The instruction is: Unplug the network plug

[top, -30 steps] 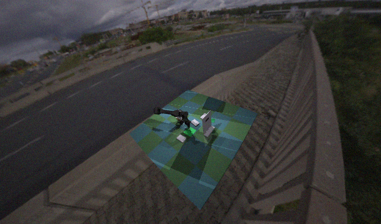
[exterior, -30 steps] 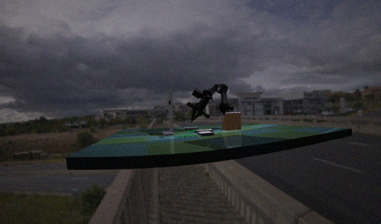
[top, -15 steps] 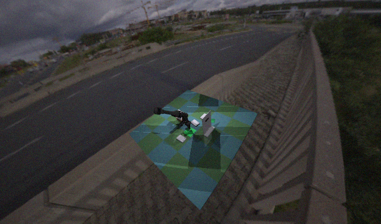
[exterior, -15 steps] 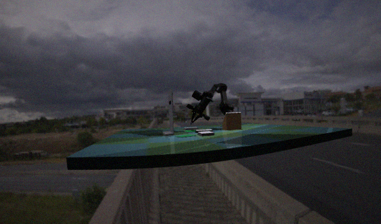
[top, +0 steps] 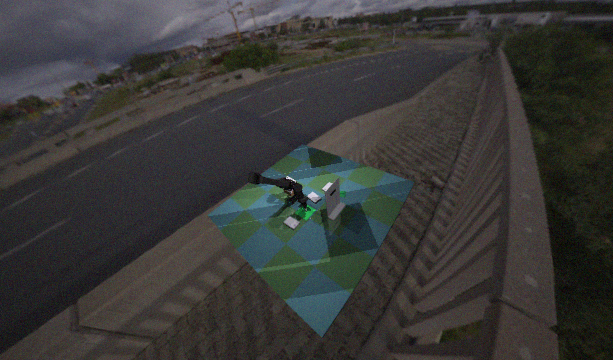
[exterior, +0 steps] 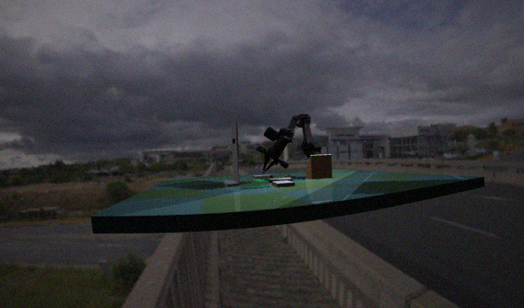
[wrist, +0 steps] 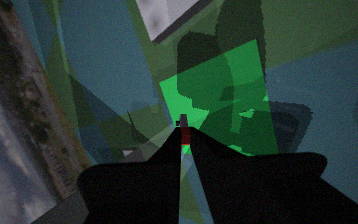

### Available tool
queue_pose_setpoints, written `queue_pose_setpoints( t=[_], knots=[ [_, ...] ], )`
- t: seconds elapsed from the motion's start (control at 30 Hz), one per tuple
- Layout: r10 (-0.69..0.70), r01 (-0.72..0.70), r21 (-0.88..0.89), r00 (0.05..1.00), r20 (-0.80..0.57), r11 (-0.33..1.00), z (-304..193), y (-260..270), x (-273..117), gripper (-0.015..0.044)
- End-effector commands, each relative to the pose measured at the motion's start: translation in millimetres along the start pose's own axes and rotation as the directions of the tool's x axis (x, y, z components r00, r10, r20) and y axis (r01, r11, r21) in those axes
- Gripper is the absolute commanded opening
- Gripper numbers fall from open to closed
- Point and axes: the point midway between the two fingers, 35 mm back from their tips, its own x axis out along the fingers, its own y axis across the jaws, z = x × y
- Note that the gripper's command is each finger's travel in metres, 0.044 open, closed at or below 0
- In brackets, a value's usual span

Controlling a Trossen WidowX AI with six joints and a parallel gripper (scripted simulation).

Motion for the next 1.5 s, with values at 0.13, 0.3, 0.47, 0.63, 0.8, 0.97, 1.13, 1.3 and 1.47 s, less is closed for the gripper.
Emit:
queue_pose_setpoints(
  t=[0.13,0.3,0.47,0.63,0.8,0.97,1.13,1.3,1.47],
  knots=[
    [-0.007,0.007,-0.015,1.000,-0.002,1.000,0,-9,6,0.0000],
    [-0.005,0.005,-0.015,1.000,-0.001,1.000,1,-12,10,0.0000],
    [-0.004,0.004,-0.016,1.000,0.000,1.000,1,-15,13,0.0000],
    [-0.002,0.002,-0.017,1.000,0.001,1.000,2,-17,16,0.0000],
    [0.001,-0.001,-0.018,1.000,0.003,1.000,4,-20,19,0.0000],
    [0.002,-0.002,-0.019,1.000,0.004,1.000,4,-20,20,0.0000],
    [0.002,-0.002,-0.019,1.000,0.004,1.000,5,-19,22,0.0000],
    [0.002,-0.002,-0.019,1.000,0.004,1.000,5,-19,25,0.0000],
    [0.005,-0.005,-0.011,1.000,0.007,1.000,6,-17,24,0.0000]
  ],
)
